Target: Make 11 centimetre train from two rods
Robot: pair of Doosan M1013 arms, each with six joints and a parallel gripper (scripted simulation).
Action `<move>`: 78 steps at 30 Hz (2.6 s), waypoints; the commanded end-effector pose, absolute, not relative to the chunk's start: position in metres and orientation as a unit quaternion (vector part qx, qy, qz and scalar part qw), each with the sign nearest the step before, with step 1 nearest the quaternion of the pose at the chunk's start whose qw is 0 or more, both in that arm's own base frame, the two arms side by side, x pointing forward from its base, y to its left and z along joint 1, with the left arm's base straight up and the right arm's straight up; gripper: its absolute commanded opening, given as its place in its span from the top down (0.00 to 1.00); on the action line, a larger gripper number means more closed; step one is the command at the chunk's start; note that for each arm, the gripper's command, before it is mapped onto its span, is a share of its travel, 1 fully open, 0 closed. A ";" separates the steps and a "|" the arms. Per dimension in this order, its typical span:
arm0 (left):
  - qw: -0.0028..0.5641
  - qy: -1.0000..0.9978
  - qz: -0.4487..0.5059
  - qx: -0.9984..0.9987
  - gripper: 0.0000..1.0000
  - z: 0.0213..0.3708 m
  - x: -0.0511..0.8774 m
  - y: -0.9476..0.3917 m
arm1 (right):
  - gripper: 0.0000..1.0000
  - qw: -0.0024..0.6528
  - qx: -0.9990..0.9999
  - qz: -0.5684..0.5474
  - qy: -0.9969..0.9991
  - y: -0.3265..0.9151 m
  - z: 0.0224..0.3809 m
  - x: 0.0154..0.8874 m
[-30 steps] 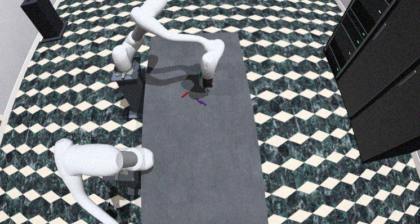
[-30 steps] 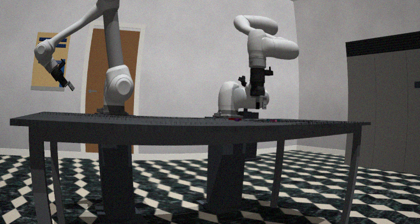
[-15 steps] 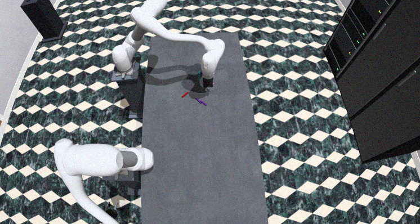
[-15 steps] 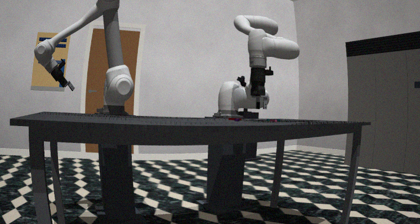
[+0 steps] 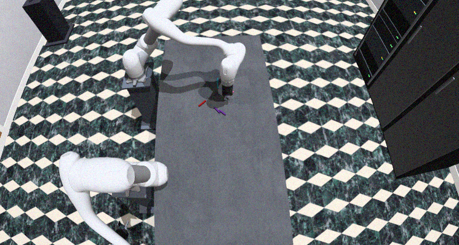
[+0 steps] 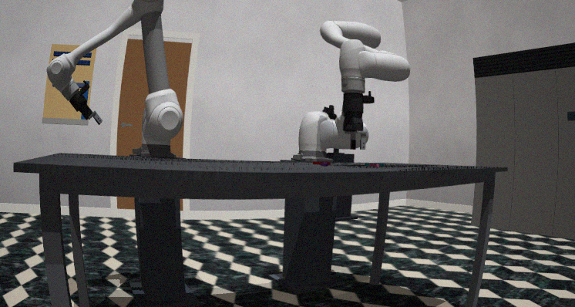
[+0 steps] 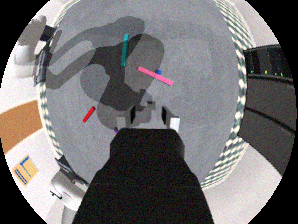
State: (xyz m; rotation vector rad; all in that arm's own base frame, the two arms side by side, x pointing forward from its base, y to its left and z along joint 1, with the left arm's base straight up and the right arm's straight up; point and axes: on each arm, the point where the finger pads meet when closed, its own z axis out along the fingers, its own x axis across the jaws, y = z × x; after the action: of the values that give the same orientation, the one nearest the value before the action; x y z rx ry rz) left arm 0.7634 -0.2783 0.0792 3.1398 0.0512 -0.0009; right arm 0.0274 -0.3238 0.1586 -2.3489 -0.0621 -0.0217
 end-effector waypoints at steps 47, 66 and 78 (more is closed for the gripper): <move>0.000 0.018 0.001 1.000 0.00 0.082 0.767 -0.275 | 0.00 0.382 -0.924 -0.012 -0.019 -0.323 0.159 0.030; 0.000 0.218 0.002 0.976 0.00 0.081 0.764 -0.232 | 0.00 0.382 -0.924 -0.012 -0.019 -0.323 0.159 0.030; -0.001 0.401 0.002 0.916 0.00 0.080 0.762 -0.194 | 0.00 0.382 -0.924 -0.012 -0.019 -0.323 0.159 0.030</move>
State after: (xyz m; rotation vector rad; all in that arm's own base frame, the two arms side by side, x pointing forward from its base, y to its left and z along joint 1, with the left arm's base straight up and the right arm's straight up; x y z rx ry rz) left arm 0.7637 -0.2025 0.0812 2.9149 1.1641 -0.0001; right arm 0.0274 -0.3238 0.1586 -2.3489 -0.0621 -0.0217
